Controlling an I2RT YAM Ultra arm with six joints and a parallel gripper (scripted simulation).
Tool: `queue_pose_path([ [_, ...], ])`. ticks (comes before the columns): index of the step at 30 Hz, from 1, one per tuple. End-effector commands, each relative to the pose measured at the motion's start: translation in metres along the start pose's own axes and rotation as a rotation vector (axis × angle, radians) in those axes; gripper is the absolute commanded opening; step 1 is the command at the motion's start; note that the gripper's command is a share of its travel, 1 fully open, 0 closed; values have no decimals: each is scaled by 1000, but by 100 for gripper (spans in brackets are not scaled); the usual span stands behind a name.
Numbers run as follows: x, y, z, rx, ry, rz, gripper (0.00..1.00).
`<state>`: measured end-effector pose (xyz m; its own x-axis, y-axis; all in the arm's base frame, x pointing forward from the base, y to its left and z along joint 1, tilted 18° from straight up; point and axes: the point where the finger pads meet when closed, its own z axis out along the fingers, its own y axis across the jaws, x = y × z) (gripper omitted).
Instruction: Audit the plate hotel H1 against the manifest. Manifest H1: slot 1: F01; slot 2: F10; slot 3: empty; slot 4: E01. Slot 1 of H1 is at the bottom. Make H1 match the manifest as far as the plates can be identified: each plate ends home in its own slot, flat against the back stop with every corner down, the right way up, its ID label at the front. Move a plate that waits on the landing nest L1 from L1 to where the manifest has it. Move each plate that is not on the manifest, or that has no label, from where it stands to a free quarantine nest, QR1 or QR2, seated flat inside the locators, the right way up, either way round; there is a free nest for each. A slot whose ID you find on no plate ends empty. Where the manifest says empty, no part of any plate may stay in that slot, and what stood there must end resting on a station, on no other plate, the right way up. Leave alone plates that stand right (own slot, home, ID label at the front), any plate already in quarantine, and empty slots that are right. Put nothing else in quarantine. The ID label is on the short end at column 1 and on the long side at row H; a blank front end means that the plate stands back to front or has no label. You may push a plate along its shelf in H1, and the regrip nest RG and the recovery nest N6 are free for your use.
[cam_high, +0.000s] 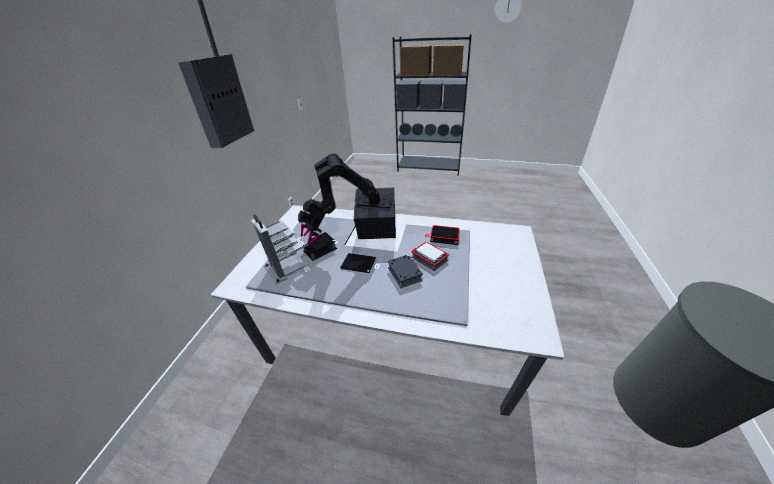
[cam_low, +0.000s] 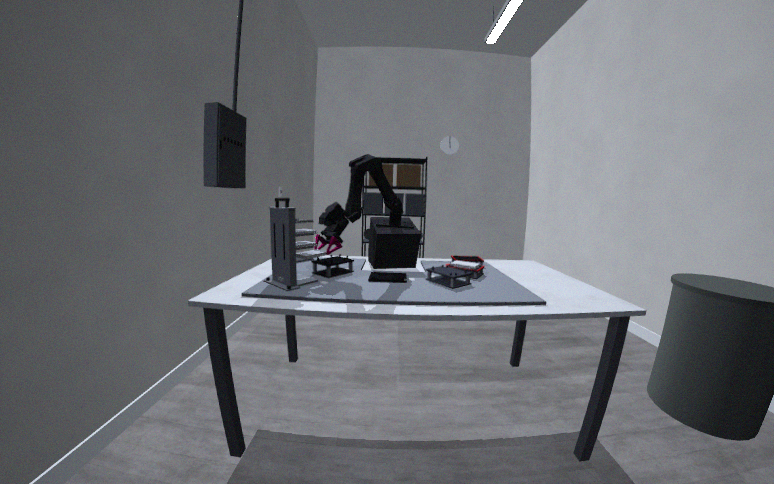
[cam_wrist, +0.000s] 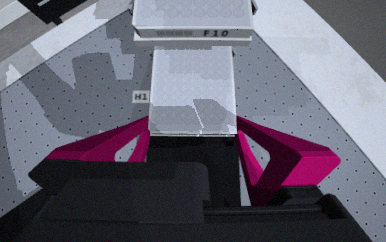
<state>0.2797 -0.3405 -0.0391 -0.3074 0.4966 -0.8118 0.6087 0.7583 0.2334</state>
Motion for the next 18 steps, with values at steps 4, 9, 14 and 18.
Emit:
queue_pose_path([
  [4,-7,-1,2,3,-14,-5,86],
  [9,-9,-1,5,3,-14,-5,86],
  [14,-11,-1,8,3,-14,-5,86],
  [18,-12,-1,9,3,-15,-5,86],
])
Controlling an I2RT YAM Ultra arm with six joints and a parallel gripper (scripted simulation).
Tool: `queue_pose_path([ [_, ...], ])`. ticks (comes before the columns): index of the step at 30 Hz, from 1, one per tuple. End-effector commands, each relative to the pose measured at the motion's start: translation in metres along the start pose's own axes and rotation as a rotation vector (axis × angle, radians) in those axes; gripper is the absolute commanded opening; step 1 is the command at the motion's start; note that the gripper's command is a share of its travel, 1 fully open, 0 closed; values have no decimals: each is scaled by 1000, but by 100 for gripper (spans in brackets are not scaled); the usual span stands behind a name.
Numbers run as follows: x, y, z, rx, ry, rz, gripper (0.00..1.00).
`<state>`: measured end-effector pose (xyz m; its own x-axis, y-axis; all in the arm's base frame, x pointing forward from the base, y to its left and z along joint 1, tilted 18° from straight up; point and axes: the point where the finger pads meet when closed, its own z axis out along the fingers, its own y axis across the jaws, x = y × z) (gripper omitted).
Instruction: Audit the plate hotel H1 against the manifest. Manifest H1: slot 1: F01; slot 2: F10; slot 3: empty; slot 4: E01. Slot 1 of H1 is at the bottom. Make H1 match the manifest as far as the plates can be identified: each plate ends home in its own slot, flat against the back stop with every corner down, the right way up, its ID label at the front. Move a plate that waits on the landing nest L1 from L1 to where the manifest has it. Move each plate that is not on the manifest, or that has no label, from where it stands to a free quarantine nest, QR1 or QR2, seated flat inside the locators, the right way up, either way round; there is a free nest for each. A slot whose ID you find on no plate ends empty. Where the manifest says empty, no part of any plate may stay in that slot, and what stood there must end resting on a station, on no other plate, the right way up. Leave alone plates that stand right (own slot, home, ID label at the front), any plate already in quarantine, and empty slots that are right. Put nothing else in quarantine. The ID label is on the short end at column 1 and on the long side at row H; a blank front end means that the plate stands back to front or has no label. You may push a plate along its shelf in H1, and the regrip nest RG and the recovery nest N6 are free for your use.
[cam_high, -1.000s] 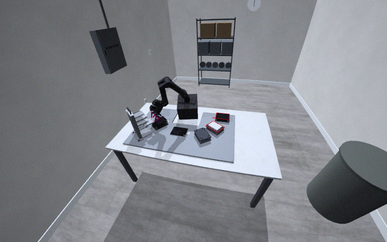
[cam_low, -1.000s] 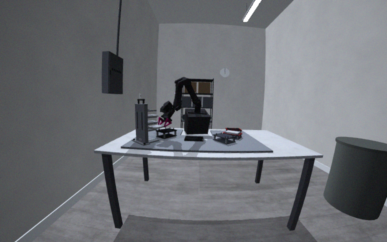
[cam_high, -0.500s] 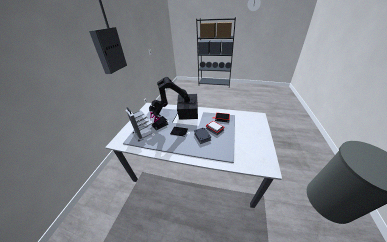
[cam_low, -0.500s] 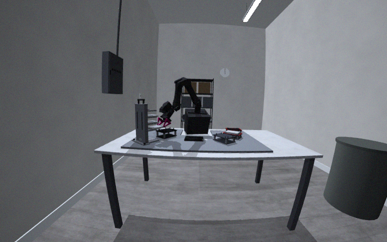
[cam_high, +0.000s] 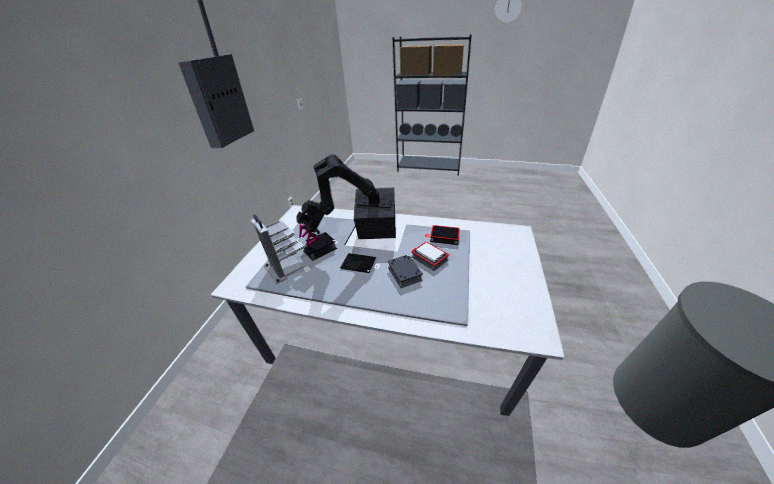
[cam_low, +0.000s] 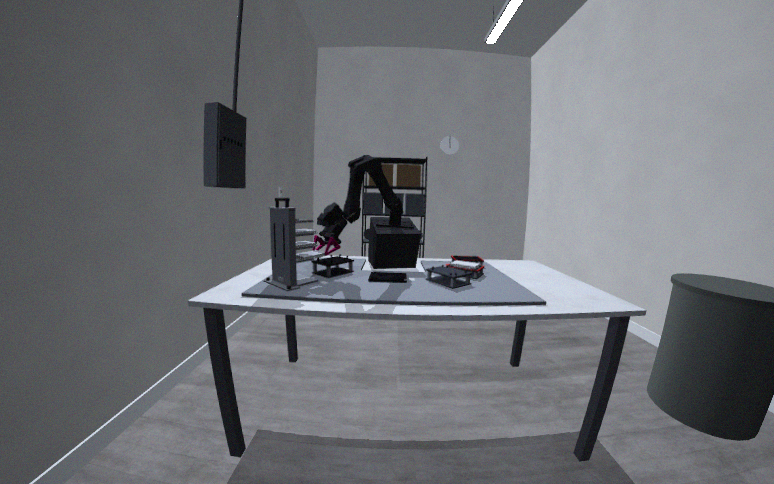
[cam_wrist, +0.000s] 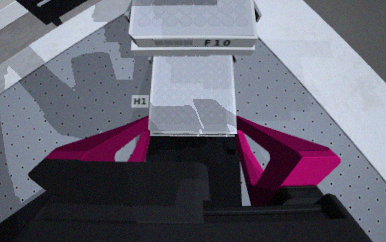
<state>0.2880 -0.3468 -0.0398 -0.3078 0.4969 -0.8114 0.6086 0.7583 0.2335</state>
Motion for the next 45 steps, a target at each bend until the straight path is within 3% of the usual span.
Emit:
queue_pose_path([
  [1,-7,-1,1,3,-15,-5,86],
  [25,-7,-1,1,3,-15,-5,86],
  [45,-10,-1,12,3,-16,-5,86],
])
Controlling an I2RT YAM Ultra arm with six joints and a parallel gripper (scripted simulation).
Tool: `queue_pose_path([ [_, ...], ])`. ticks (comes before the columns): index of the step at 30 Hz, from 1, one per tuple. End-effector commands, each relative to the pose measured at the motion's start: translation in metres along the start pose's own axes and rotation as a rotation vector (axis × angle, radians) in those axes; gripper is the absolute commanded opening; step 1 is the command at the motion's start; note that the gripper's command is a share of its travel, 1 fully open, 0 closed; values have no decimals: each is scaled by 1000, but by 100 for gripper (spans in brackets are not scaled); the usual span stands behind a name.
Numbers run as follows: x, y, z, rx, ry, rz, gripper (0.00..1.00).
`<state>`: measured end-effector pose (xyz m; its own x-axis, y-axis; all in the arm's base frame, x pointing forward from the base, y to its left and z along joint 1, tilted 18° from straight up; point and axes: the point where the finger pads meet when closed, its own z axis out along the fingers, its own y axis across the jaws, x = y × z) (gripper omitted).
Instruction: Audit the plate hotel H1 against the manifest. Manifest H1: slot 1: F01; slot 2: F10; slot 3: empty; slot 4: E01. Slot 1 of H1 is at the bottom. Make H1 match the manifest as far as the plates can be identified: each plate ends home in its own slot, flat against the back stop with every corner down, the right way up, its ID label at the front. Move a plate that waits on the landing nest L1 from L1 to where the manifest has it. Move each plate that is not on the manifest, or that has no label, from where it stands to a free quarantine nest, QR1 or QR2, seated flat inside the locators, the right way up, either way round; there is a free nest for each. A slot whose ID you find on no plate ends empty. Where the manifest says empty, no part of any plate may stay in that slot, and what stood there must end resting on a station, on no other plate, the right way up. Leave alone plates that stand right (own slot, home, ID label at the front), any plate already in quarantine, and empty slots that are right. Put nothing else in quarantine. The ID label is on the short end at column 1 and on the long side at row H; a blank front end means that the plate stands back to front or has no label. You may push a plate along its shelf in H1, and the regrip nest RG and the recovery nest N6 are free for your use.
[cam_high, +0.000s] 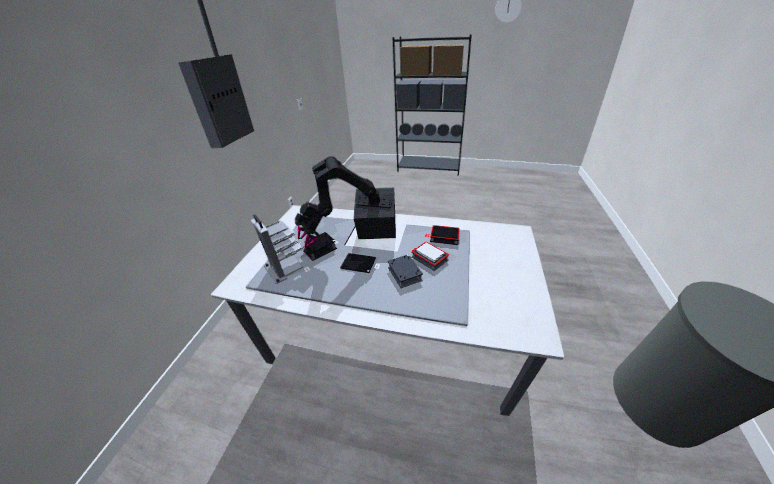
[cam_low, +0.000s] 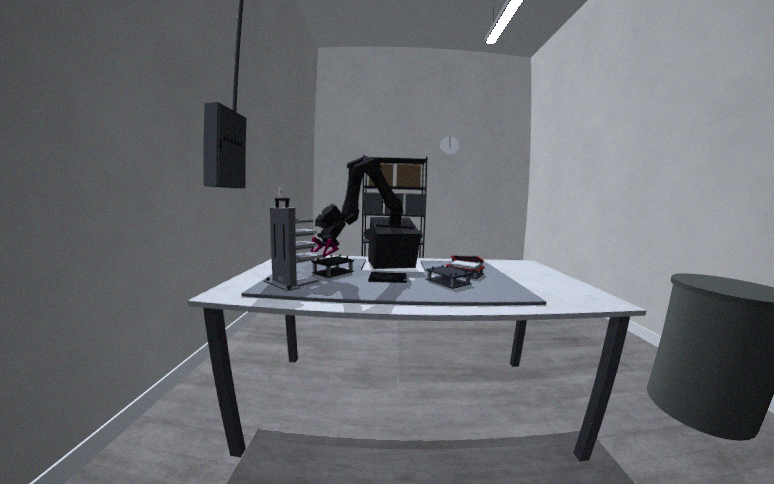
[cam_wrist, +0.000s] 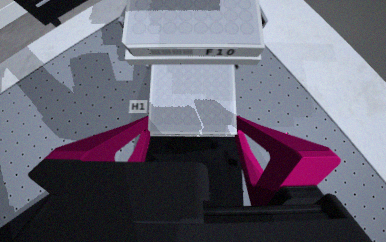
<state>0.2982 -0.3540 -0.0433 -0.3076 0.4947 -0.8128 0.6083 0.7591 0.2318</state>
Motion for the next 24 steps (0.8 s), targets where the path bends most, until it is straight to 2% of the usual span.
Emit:
queue_pose_path([
  [1,-6,-1,1,2,-14,-3,86],
  [24,-10,-1,13,2,-14,-3,86],
])
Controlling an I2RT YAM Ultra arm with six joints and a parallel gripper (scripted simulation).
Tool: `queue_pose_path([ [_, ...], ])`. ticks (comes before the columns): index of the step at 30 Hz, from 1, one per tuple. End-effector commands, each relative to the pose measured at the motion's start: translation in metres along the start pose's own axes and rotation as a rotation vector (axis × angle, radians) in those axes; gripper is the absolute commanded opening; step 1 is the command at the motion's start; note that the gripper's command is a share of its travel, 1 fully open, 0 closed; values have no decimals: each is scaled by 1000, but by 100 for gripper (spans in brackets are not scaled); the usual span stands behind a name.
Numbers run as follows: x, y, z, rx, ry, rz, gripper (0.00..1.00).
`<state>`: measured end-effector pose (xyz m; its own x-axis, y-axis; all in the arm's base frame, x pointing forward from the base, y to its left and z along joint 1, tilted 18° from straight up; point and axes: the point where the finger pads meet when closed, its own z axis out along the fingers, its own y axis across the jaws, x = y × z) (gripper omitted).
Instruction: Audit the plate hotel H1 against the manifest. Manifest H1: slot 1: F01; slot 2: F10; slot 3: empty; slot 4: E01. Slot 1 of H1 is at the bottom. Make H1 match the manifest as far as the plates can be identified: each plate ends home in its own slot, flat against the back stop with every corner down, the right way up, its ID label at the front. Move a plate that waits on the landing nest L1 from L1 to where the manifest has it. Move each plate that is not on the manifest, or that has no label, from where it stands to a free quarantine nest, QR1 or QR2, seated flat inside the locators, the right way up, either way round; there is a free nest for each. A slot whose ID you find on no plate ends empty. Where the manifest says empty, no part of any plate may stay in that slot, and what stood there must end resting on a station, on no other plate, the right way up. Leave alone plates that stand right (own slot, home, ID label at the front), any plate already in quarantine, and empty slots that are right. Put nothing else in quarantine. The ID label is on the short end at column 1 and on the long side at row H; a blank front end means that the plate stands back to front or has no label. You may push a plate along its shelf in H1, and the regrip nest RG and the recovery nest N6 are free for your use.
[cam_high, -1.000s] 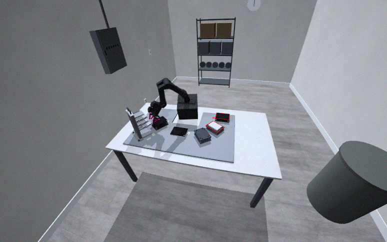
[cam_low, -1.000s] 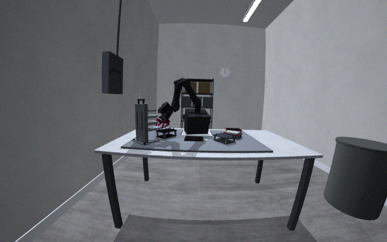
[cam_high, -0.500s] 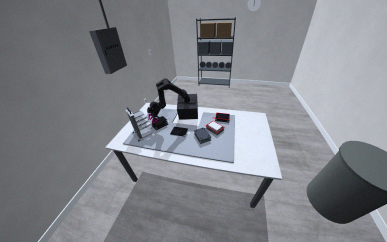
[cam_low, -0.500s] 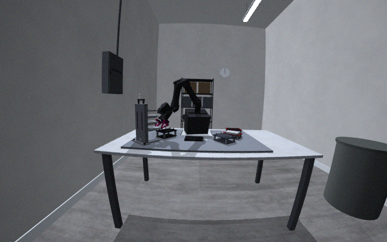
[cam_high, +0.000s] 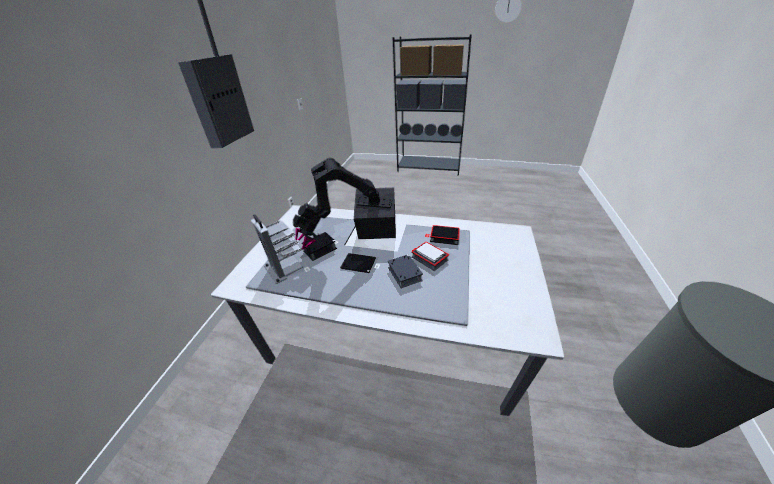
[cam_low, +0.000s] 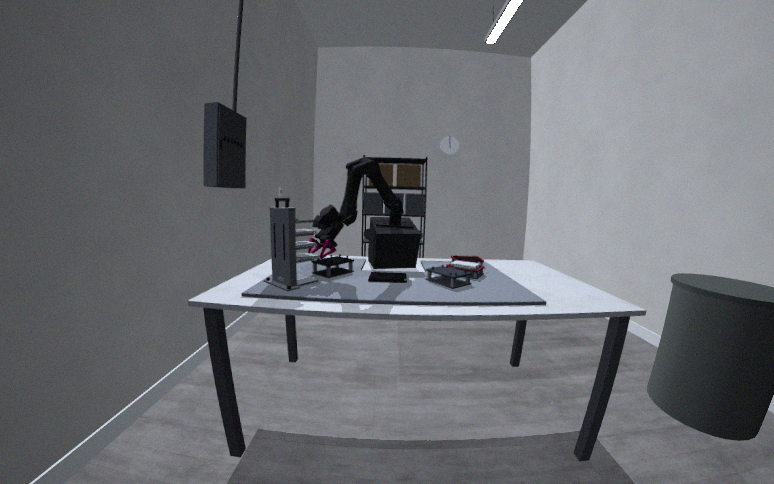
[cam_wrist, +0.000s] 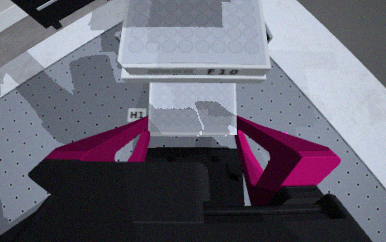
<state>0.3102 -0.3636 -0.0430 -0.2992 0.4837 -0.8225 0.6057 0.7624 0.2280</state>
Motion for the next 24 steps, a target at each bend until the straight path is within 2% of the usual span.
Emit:
queue_pose_path([
  [1,-2,-1,1,4,2,2,86],
  [2,-2,-1,1,4,2,2,86],
  [3,-1,-1,2,4,2,2,100],
  [20,-1,-1,2,4,2,2,100],
  [21,-6,-1,-5,4,2,2,100],
  [24,-2,-1,-9,4,2,2,100],
])
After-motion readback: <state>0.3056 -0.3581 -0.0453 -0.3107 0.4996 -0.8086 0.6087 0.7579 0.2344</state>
